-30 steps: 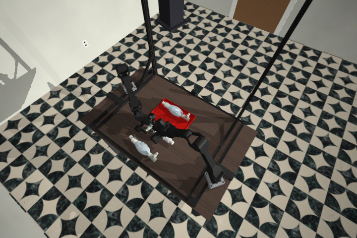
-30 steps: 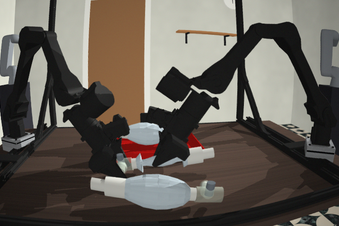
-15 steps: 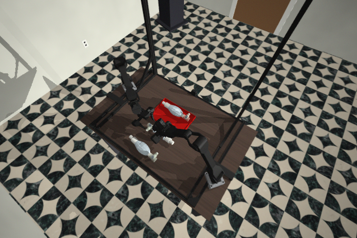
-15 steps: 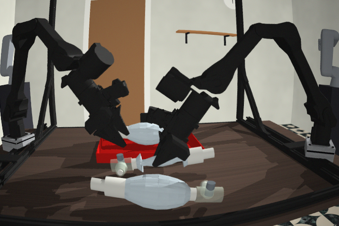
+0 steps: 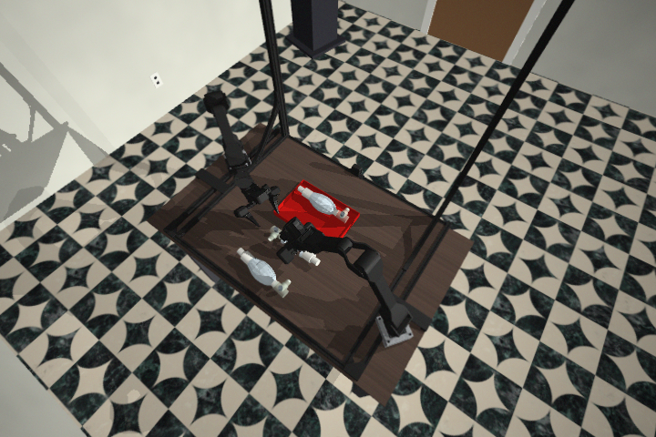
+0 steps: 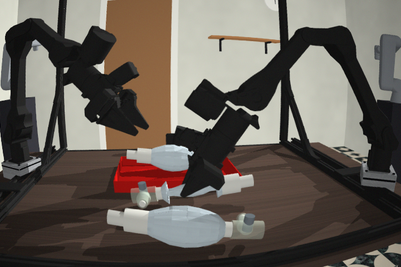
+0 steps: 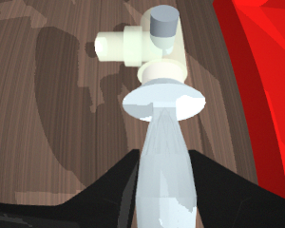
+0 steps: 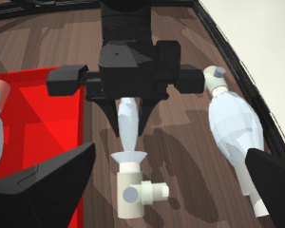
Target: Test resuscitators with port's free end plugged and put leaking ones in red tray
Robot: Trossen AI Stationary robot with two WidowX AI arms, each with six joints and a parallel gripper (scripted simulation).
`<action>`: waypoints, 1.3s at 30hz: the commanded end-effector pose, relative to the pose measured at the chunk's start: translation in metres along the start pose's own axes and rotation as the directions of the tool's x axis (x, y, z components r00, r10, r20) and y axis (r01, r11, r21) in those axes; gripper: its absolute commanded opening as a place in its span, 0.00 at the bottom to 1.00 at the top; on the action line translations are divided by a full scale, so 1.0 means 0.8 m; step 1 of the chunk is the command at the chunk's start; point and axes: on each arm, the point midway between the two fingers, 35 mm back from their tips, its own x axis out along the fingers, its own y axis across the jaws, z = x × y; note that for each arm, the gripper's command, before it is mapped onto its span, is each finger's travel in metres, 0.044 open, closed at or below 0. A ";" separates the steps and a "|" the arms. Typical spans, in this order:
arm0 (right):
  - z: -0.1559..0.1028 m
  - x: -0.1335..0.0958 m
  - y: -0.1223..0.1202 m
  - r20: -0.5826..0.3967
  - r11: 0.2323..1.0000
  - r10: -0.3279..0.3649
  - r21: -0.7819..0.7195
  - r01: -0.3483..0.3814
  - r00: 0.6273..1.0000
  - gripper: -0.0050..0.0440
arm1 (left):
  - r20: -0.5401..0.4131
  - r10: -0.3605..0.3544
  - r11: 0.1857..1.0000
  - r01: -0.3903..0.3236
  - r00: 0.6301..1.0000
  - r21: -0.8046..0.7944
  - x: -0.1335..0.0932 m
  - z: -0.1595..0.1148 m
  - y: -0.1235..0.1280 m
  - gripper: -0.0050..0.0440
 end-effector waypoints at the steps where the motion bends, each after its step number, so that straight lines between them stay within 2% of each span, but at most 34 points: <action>1: 0.027 -0.057 -0.005 0.145 0.995 -0.095 0.040 0.090 0.985 1.00 | 0.001 0.000 1.000 0.000 1.000 0.000 0.000 0.000 0.000 0.10; 3: 0.040 -0.087 -0.007 0.225 0.989 -0.142 0.068 0.130 0.964 1.00 | 0.001 0.000 1.000 0.000 1.000 0.000 0.000 0.000 0.000 0.10; 9: 0.040 -0.087 -0.007 0.225 0.989 -0.142 0.068 0.130 0.964 1.00 | 0.001 0.000 1.000 0.000 1.000 0.000 0.000 0.000 0.000 0.10; 10: 0.054 -0.102 -0.009 0.271 0.987 -0.157 0.074 0.142 0.950 1.00 | 0.000 0.000 1.000 0.000 1.000 0.000 0.000 0.000 0.000 0.10; 15: 0.069 -0.182 -0.009 0.457 0.963 -0.265 0.173 0.208 0.849 1.00 | 0.000 0.000 1.000 0.000 1.000 0.000 0.000 0.000 0.000 0.10; 20: 0.069 -0.260 -0.004 0.621 0.933 -0.355 0.284 0.222 0.699 1.00 | 0.000 0.000 1.000 0.000 1.000 0.000 0.000 0.000 0.000 0.10; 26: 0.069 -0.260 -0.004 0.621 0.933 -0.355 0.284 0.222 0.699 1.00 | 0.000 0.000 1.000 0.000 1.000 0.000 0.000 0.000 0.000 0.10; 27: 0.075 -0.264 -0.015 0.616 0.927 -0.370 0.286 0.241 0.695 1.00 | -0.002 0.000 1.000 0.000 1.000 0.000 0.000 0.000 0.000 0.10; 37: 0.029 -0.300 -0.100 0.526 0.798 -0.601 0.440 0.412 0.601 1.00 | -0.002 0.000 1.000 0.000 1.000 0.000 0.000 0.000 0.000 0.10; 39: 0.029 -0.300 -0.100 0.526 0.798 -0.601 0.440 0.412 0.601 1.00 | -0.002 0.000 1.000 0.000 1.000 0.000 0.000 0.000 0.000 0.10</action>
